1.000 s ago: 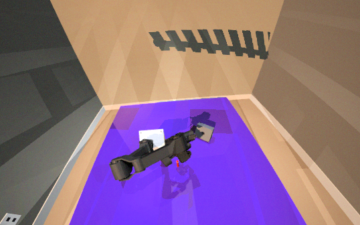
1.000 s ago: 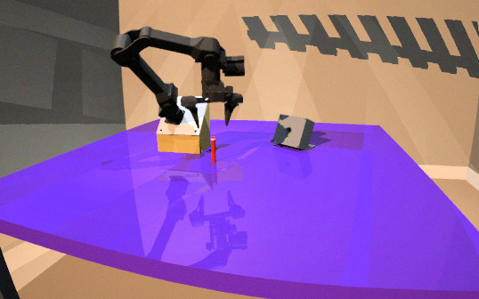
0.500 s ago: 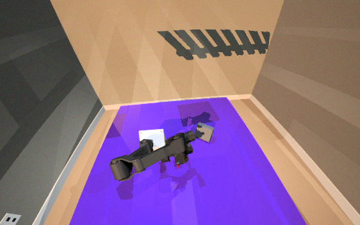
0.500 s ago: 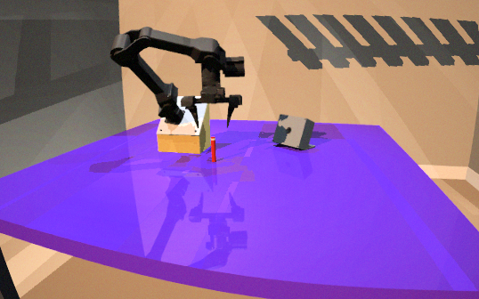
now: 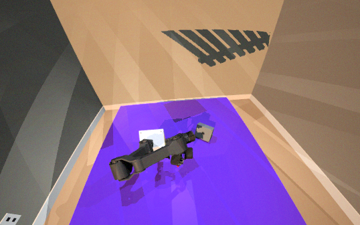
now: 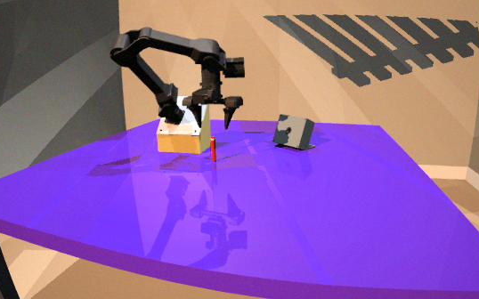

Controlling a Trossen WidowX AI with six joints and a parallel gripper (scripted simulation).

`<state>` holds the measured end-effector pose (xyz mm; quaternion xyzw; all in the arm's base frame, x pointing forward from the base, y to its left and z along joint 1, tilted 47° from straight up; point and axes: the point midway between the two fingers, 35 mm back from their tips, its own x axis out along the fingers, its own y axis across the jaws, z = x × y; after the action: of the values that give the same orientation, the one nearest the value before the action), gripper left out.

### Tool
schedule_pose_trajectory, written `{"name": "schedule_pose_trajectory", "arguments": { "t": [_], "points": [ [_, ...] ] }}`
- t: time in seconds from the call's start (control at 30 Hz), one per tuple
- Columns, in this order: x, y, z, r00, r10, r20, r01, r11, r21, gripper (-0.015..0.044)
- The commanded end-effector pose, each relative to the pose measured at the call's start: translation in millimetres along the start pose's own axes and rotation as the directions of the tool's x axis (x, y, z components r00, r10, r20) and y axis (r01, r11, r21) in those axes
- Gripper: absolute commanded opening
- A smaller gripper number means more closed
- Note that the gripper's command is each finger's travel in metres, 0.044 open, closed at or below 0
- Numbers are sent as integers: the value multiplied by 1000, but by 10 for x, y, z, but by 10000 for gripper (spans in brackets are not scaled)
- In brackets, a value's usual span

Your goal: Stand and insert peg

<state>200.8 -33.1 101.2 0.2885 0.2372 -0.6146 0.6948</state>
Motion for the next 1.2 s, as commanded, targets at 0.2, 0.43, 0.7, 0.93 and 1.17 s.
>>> {"name": "schedule_pose_trajectory", "arguments": {
  "t": [0.2,0.43,0.7,0.93,1.17],
  "points": [
    [17,3,6,1000,3,4,-4,965,262,440],
    [28,2,7,1000,3,5,-5,902,431,440],
    [41,2,7,1000,3,5,-5,795,607,440],
    [52,1,8,1000,3,5,-6,673,740,440],
    [59,1,9,1000,3,6,-6,583,813,440]
  ]
}}
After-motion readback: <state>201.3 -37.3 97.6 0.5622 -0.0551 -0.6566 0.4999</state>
